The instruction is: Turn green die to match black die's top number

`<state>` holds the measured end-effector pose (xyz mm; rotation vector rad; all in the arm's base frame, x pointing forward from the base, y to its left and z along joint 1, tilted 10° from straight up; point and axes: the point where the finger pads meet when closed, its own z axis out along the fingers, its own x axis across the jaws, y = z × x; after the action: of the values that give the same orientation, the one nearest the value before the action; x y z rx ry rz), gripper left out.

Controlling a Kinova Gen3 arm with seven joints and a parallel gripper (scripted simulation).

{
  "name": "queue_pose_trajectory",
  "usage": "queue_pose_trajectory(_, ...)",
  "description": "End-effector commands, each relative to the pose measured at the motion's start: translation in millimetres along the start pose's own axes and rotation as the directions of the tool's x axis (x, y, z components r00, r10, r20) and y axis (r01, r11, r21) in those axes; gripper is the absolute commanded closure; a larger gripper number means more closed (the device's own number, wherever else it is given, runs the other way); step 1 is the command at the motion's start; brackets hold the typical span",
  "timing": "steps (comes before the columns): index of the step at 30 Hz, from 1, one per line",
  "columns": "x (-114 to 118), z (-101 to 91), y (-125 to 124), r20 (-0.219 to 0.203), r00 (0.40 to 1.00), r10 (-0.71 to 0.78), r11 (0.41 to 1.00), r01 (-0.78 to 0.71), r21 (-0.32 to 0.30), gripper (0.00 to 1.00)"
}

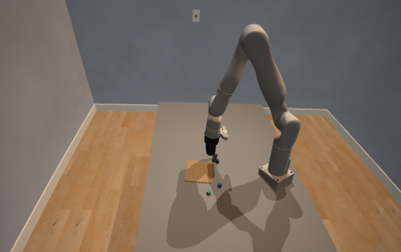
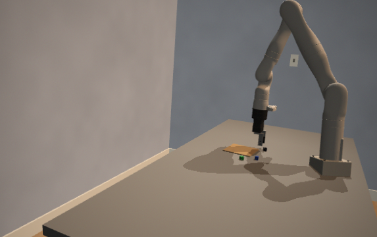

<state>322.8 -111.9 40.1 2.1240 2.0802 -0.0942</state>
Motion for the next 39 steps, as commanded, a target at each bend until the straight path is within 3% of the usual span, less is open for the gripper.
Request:
queue_pose_trajectory(1, 1, 0.9, 1, -0.002, 1.0, 0.001, 1.0, -0.001, -0.005, 0.0)
queue_pose_trajectory(28, 2, 0.9, 1, -0.002, 1.0, 0.001, 1.0, -0.001, -0.005, 0.0)
queue_pose_trajectory(39, 21, 0.9, 2, -0.002, 1.0, 0.001, 1.0, -0.001, -0.005, 0.0)
